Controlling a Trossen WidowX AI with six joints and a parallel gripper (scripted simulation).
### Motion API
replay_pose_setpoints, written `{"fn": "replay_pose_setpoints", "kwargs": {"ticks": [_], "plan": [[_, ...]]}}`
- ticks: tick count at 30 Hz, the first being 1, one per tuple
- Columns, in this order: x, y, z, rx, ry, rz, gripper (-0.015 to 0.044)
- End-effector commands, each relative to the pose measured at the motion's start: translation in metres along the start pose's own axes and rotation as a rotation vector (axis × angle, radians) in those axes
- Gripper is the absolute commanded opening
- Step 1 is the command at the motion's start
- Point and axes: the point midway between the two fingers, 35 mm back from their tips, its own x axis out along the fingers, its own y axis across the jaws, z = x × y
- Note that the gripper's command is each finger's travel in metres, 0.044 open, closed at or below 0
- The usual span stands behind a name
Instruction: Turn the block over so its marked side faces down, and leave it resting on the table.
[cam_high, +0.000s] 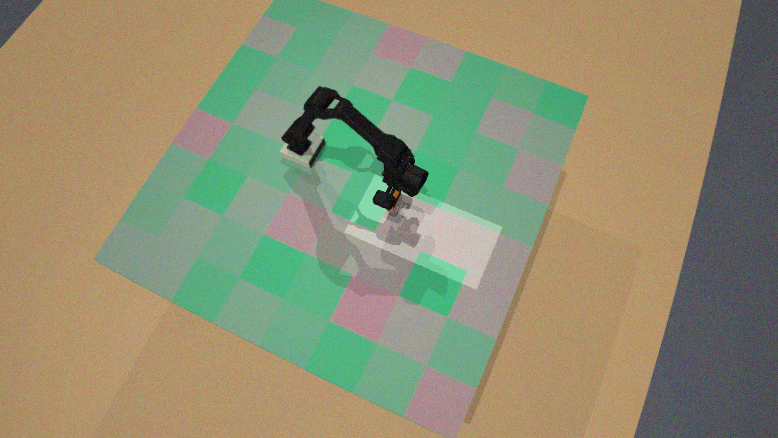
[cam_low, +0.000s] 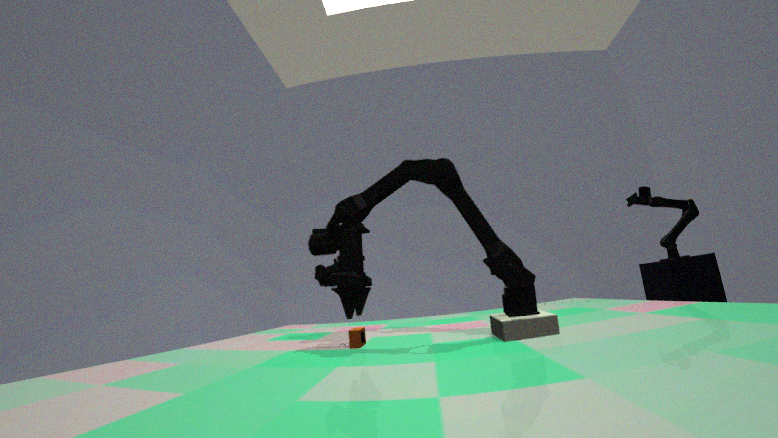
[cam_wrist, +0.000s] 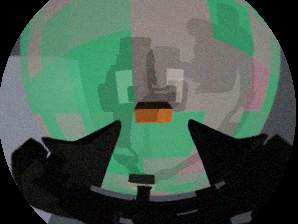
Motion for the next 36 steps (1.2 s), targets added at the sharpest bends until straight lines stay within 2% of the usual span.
{"fn": "replay_pose_setpoints", "kwargs": {"ticks": [1,26,32,36], "plan": [[0.012,0.000,-0.003,-0.004,0.012,-0.003,0.0440],[0.045,0.000,-0.003,-0.004,0.012,-0.003,0.0440],[0.045,0.000,-0.003,-0.004,0.012,-0.003,0.0282],[0.045,0.000,-0.003,-0.004,0.012,-0.003,0.0256]]}}
